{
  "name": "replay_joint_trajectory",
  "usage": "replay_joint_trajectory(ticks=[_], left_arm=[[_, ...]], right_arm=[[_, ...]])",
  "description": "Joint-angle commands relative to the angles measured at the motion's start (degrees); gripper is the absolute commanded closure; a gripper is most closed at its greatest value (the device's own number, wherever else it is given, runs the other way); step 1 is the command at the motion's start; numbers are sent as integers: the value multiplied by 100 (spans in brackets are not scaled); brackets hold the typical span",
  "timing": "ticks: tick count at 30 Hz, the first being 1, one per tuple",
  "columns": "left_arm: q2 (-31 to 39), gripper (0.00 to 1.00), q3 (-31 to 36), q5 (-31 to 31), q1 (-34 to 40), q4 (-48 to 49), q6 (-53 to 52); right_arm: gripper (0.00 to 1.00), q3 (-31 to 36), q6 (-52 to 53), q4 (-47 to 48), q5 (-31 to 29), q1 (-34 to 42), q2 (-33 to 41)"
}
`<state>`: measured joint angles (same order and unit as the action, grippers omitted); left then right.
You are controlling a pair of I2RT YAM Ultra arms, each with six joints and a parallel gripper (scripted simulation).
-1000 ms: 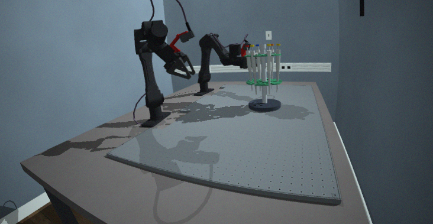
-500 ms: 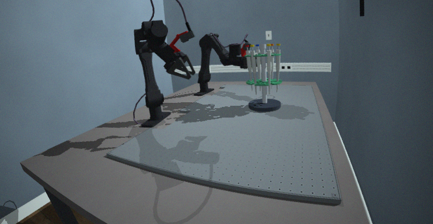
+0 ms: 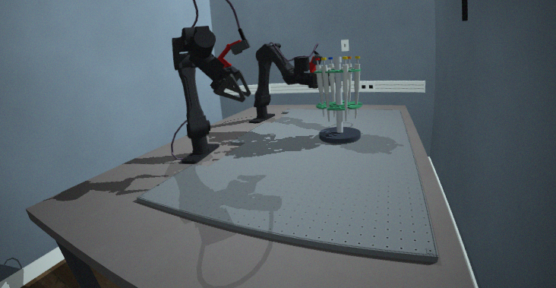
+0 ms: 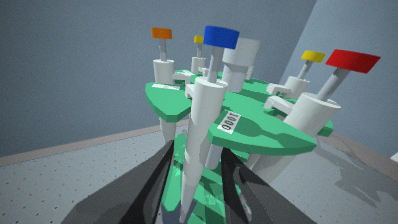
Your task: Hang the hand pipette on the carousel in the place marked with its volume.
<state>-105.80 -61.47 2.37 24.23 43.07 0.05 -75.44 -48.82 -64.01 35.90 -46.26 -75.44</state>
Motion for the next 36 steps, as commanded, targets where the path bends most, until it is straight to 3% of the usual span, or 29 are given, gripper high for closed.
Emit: replay_joint_trajectory(ticks=[1, 12, 13, 36], left_arm=[[221, 50, -159, -42, -17, 140, -20], [221, 50, -159, -42, -17, 140, -20], [221, 88, -159, -42, -17, 140, -20], [221, 88, -159, 24, -16, 140, -15]], right_arm=[[0, -140, -28, 82, 121, -48, -1], [0, -140, -28, 82, 121, -48, -1], [0, -140, -28, 82, 121, -48, -1], [0, -140, -28, 82, 121, -48, -1]])
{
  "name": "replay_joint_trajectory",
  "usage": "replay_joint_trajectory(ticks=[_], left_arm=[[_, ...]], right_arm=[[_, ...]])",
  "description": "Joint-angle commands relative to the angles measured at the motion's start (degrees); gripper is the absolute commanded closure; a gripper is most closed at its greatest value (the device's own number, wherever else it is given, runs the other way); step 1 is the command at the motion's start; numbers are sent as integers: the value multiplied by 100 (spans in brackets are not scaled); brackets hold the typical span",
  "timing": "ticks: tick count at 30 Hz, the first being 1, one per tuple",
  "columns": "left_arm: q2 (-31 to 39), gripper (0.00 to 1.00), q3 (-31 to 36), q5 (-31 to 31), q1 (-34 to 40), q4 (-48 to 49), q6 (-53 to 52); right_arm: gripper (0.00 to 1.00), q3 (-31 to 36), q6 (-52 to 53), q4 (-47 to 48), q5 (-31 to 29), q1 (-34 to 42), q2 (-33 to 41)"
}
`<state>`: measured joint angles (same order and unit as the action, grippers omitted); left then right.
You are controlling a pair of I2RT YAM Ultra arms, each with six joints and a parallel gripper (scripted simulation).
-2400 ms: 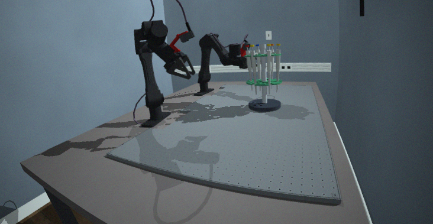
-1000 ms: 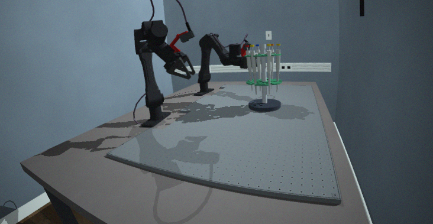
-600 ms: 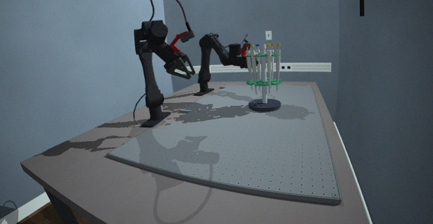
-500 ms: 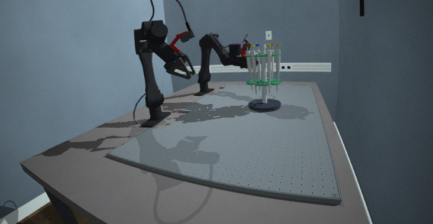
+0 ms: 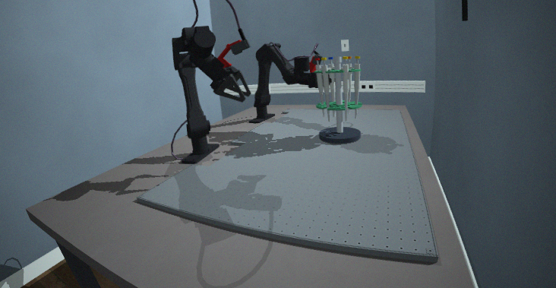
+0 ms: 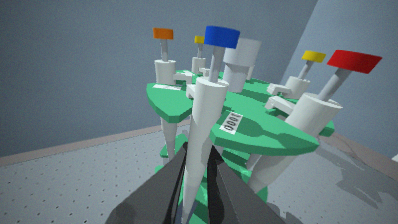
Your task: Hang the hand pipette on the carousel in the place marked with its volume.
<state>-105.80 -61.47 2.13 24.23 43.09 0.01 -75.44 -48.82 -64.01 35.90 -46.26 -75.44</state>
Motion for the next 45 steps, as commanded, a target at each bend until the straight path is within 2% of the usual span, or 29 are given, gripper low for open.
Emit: replay_joint_trajectory(ticks=[1, 42, 45], left_arm=[[221, 88, -159, 48, -16, 138, -10], [221, 88, -159, 48, -16, 138, -10], [254, 88, -192, 59, -28, -74, -9]], right_arm=[[0, -140, -28, 82, 121, -48, -1], [0, -140, -28, 82, 121, -48, -1], [0, -140, -28, 82, 121, -48, -1]])
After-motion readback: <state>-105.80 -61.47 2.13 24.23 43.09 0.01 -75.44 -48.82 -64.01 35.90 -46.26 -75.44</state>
